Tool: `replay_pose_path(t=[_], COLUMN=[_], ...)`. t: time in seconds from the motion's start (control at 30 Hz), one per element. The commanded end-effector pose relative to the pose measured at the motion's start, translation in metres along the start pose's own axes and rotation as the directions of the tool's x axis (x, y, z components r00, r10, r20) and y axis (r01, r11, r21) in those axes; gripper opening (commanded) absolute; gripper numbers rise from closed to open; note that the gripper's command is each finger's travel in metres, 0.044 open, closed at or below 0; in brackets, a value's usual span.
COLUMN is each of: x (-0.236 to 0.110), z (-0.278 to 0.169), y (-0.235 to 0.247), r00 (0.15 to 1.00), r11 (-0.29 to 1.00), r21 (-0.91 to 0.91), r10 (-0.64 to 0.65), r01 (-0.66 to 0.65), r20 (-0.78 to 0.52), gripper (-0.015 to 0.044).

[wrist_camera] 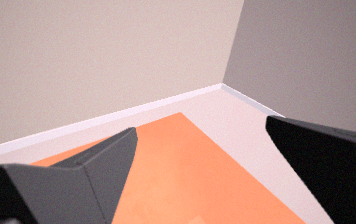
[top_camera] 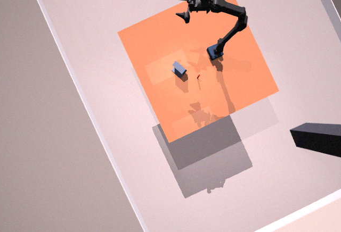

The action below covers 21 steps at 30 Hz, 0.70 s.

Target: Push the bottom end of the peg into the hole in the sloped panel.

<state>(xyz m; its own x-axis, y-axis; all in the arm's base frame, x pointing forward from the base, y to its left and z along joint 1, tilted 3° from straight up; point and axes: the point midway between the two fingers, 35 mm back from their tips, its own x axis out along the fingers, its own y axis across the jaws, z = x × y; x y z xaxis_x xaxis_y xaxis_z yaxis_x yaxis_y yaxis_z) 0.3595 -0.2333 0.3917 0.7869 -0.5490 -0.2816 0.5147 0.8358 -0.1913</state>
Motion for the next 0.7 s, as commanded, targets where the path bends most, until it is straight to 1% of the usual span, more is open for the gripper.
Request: replay_pose_path(t=[0.0, 0.33, 0.67], x=[0.010, 0.015, 0.008], z=[-0.017, -0.049, -0.084], y=[0.031, 0.094, 0.154], r00=[0.995, 0.957, 0.887], r11=[0.997, 0.976, 0.940], r21=[0.006, 0.014, 0.022], r10=[0.077, 0.216, 0.330], r01=[-0.077, -0.218, -0.341], r20=[-0.065, -0.193, -0.323], gripper=[0.0440, 0.0440, 0.0440])
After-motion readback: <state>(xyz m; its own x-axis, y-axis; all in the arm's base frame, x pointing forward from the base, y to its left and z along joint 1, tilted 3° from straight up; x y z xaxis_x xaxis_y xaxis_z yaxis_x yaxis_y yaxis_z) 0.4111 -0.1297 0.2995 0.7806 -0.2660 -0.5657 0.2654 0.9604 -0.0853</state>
